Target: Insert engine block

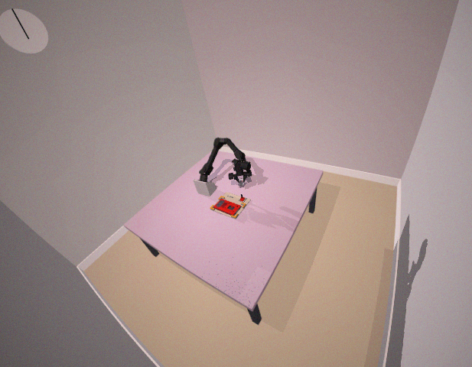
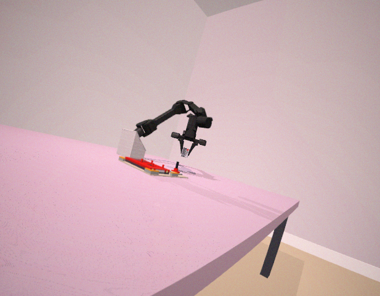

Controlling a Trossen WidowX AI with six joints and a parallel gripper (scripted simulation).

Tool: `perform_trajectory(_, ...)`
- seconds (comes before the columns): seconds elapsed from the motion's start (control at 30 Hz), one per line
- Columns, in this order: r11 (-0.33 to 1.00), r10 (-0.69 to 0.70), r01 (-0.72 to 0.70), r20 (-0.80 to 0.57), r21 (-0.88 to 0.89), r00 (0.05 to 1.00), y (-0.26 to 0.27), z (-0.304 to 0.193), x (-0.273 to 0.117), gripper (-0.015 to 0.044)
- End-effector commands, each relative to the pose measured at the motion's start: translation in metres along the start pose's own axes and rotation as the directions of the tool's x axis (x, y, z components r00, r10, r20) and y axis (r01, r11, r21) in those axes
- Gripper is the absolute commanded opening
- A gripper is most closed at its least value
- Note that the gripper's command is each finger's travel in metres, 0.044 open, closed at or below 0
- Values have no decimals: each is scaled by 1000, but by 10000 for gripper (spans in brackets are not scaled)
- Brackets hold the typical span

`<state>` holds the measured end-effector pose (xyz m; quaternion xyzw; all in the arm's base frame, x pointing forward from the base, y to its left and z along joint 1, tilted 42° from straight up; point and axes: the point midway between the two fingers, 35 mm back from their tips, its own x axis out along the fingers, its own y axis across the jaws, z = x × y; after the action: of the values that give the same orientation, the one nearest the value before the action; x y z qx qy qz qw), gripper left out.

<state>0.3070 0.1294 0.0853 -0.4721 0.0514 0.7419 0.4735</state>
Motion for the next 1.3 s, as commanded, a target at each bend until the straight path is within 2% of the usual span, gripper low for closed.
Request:
perform_trajectory(0.0,1000,-5,5,-9,-9,1000,-1,1,-16,0)
perform_trajectory(0.37,1000,-7,7,-4,-9,1000,2,5,-46,0)
perform_trajectory(0.6,1000,-8,8,-4,-9,1000,3,5,-20,0)
perform_trajectory(0.9,1000,-9,8,-38,-9,999,2,7,-23,0)
perform_trajectory(1.07,1000,-3,2,-118,-10,993,2,10,-22,0)
perform_trajectory(1.27,1000,11,-15,-301,-9,954,3,16,-19,0)
